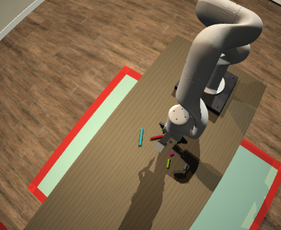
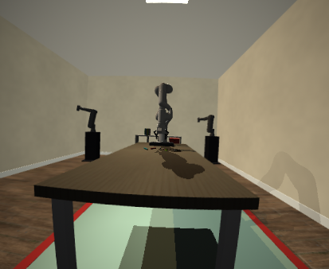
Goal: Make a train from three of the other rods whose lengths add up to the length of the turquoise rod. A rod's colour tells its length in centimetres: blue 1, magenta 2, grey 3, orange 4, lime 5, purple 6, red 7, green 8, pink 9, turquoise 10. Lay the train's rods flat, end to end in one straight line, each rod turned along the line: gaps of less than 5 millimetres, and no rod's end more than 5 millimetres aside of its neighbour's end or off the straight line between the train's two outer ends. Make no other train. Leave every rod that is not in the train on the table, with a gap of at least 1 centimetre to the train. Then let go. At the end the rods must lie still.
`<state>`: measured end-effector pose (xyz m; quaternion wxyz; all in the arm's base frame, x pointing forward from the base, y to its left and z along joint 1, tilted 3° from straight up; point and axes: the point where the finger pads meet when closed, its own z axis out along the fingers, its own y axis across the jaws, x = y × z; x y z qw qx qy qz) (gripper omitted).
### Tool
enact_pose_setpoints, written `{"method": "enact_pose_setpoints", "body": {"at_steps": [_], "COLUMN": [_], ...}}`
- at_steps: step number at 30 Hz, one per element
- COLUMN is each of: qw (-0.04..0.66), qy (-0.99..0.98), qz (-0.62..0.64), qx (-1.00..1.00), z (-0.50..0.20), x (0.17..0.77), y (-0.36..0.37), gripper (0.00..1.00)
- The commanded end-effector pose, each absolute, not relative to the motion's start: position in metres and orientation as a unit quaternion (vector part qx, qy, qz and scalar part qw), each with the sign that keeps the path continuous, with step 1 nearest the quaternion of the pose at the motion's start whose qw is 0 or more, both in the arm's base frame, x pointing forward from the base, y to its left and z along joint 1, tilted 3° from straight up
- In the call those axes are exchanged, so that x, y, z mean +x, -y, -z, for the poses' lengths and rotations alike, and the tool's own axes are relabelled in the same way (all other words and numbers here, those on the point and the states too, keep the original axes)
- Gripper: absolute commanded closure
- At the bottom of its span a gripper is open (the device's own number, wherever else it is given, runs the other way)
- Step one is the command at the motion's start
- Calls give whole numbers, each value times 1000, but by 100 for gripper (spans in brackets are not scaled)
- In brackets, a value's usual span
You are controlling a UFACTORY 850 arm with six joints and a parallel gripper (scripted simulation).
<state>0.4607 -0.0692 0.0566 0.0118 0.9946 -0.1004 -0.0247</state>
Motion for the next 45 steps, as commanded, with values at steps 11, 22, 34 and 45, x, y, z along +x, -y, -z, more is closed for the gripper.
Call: {"method": "enact_pose_setpoints", "body": {"at_steps": [11,22,34,45], "qw": [4,0,-4,-8], "qy": [-118,-273,-426,-557], "qz": [25,26,26,25], "qx": [993,962,904,830], "z": [-53,-50,-47,-44], "x": [471,477,484,490], "y": [63,58,53,49], "gripper": [0,0,0,0]}}
